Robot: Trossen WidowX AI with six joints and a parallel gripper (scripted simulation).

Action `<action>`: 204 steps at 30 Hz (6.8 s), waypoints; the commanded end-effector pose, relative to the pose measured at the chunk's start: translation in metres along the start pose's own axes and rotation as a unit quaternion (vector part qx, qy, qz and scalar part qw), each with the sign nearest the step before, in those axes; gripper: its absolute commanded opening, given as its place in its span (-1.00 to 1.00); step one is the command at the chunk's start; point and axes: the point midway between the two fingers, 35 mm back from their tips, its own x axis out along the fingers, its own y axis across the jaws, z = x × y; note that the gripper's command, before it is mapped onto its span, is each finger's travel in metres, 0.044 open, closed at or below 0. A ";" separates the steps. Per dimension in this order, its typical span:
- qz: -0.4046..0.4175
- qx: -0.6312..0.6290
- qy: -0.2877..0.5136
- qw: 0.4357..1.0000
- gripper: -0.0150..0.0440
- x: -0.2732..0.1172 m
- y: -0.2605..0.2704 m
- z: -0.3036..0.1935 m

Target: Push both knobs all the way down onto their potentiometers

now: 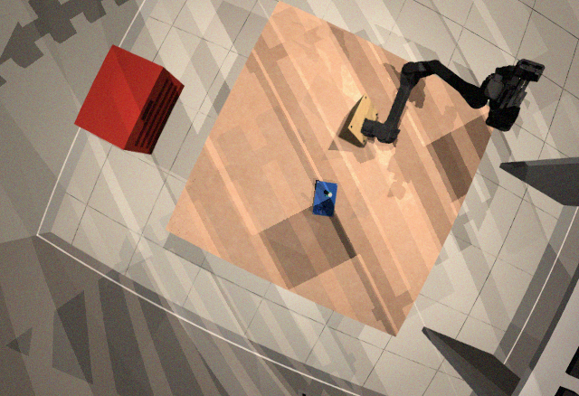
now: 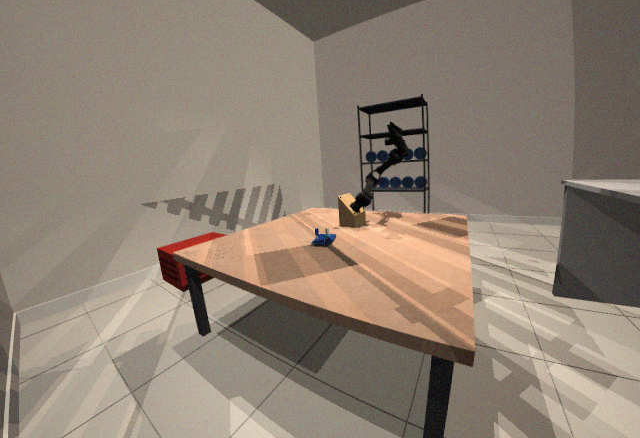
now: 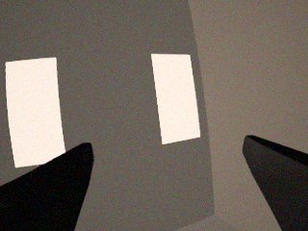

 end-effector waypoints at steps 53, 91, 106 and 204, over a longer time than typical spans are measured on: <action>-0.114 -0.538 0.210 0.808 -0.49 0.005 -0.277 -0.090; -0.360 -0.783 0.367 0.350 -0.49 -0.002 -0.504 0.060; -0.464 -0.749 0.449 0.151 -0.49 -0.026 -0.550 0.154; -0.706 -0.264 0.657 0.007 -0.49 -0.189 -0.558 0.373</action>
